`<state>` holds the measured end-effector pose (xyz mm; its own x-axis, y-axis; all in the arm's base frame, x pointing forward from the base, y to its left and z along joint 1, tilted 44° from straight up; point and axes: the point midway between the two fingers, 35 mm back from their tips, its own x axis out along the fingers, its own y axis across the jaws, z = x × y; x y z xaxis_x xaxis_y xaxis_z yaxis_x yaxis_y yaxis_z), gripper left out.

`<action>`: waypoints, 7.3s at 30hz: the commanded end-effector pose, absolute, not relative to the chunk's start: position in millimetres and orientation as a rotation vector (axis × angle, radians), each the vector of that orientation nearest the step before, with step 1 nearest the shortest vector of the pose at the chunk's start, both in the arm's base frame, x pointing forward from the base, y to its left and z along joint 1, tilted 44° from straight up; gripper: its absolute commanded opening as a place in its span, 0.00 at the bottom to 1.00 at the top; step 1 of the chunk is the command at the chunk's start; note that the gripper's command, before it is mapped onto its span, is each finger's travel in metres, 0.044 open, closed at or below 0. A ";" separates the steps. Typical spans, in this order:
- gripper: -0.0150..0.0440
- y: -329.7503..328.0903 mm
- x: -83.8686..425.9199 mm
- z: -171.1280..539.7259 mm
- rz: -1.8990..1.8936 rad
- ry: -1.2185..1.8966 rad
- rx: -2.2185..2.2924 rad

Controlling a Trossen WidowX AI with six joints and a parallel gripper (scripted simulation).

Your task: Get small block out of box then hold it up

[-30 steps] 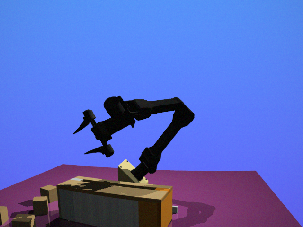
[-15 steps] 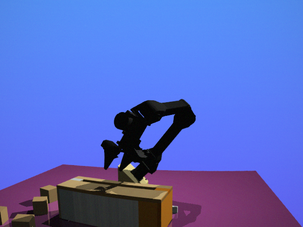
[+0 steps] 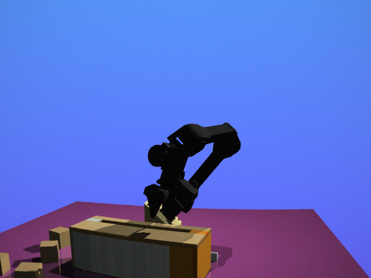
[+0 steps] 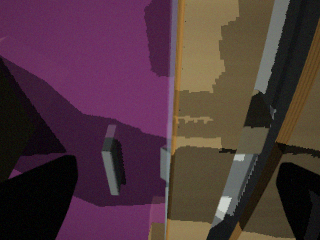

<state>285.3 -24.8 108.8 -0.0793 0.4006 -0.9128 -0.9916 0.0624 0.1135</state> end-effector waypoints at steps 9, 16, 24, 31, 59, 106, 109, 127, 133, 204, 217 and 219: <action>0.93 -12.6 286.1 99.0 1.391 0.998 -0.801; 0.93 -4.7 285.6 90.8 1.391 0.997 -0.801; 0.93 4.5 284.4 81.6 1.391 0.997 -0.801; 0.93 12.4 282.8 73.6 1.391 0.996 -0.800; 0.93 5.0 277.1 43.3 1.394 0.995 -0.806; 0.93 -38.0 267.9 3.2 1.392 0.997 -0.808; 0.93 -40.2 267.5 1.2 1.392 0.997 -0.809; 0.93 -53.4 265.5 -11.1 1.392 0.998 -0.809; 0.93 -57.8 264.8 -15.2 1.392 0.998 -0.810; 0.80 -142.2 246.1 -7.5 1.302 1.126 -0.653; 0.74 -152.2 234.6 -16.2 0.344 1.550 0.471; 0.74 -153.7 232.9 -17.3 0.191 1.575 0.647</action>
